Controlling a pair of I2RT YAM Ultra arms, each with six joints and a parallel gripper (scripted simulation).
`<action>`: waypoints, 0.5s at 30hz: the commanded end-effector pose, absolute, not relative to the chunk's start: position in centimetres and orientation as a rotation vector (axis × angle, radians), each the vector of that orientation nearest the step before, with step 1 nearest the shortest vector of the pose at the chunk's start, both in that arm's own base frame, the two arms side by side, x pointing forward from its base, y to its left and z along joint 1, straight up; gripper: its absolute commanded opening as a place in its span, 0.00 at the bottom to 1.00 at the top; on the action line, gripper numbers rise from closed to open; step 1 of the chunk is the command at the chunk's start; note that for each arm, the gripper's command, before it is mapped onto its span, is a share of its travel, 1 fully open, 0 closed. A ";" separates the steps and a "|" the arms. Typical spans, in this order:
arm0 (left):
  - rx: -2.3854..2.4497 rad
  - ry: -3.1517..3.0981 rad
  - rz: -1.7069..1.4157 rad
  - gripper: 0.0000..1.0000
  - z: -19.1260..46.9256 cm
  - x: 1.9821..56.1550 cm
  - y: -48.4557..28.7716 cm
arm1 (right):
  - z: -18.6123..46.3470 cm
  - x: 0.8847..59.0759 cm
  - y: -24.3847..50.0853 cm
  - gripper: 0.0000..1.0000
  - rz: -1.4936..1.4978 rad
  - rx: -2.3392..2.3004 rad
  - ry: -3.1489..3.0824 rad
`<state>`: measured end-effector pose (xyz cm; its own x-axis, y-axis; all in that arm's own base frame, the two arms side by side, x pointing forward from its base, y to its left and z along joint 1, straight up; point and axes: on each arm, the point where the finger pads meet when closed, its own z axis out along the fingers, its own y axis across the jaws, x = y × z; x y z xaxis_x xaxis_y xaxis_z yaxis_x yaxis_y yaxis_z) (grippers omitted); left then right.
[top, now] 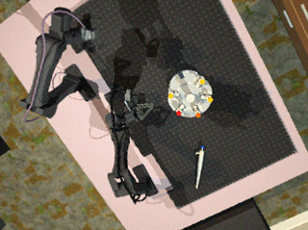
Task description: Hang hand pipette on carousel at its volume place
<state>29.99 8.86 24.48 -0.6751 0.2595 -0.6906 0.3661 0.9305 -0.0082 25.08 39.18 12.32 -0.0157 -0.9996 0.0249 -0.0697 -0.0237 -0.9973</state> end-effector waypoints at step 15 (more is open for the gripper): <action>0.449 2.313 -0.176 1.00 25.3 30.4 9.1 | 14.1 28.8 39.4 0.49 -1.215 -1.174 1.233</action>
